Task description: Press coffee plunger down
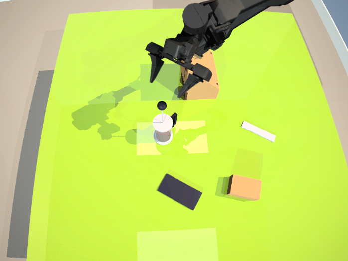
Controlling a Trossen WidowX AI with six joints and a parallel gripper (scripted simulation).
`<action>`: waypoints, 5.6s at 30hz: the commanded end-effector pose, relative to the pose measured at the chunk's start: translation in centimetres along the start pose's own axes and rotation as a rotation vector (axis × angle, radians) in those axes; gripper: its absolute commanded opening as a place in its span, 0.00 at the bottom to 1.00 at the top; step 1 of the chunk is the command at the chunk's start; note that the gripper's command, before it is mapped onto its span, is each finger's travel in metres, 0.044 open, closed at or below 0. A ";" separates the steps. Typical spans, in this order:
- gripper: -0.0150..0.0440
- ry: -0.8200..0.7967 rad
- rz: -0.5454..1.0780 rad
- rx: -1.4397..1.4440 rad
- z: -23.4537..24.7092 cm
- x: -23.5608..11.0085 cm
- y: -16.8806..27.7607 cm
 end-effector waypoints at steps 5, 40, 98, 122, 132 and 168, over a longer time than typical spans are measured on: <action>1.00 -0.136 -0.043 -0.189 -1.1 1.3 4.3; 1.00 -0.138 -0.045 -0.189 -0.5 5.3 4.2; 0.45 -0.136 -0.041 -0.189 -0.8 9.4 8.3; 0.45 -0.140 -0.044 -0.186 -0.6 12.1 11.0; 0.45 -0.142 -0.045 -0.185 -0.4 13.2 10.9; 0.45 -0.144 -0.046 -0.186 -0.2 14.3 9.7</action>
Point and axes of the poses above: the point midway between the two fingers, 35 mm back from their tips, its own x axis out along the fingers, its own z axis across the jaws, y = z × x, the point moved 1 cm from there along -x, back along the fingers, and after that the axes turned 4 degrees about -x, right-handed, at the moved point
